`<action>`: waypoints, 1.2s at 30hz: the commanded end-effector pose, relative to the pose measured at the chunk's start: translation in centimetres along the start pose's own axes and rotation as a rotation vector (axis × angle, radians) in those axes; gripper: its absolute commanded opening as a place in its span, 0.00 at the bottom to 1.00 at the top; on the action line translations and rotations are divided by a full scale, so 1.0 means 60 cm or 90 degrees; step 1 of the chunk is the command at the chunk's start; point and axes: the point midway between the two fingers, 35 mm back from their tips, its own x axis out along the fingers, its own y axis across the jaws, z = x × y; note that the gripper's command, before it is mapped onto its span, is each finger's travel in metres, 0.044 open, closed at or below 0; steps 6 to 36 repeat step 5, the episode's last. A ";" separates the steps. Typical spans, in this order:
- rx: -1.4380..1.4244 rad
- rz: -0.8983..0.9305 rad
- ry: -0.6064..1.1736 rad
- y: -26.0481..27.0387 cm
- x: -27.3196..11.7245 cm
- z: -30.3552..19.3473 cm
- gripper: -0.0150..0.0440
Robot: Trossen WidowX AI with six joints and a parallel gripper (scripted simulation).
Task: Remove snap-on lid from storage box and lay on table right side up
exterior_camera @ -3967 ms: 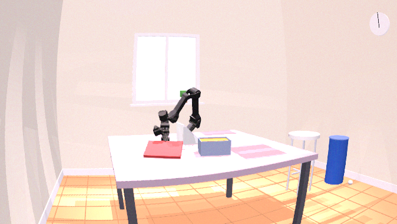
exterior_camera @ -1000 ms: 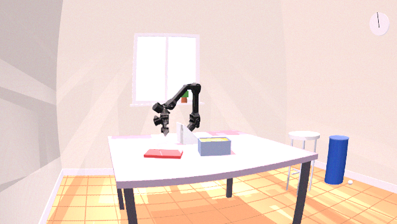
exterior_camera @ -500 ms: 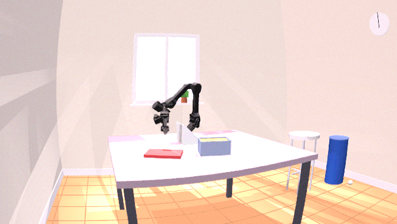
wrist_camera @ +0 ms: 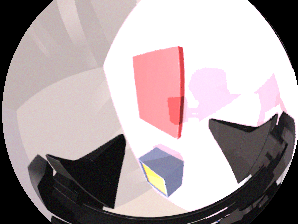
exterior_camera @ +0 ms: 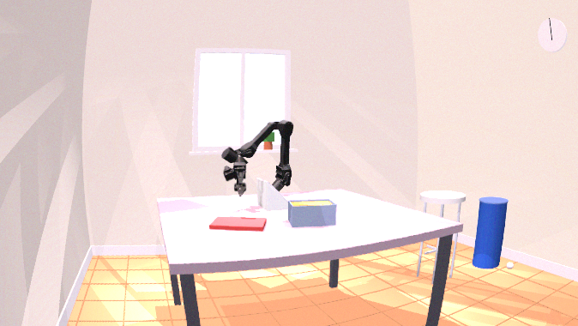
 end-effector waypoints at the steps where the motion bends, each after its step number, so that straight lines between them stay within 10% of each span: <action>1: 0.002 -0.001 -0.001 -0.001 0.001 0.000 1.00; 36: 0.002 -0.001 -0.001 -0.001 0.001 0.000 1.00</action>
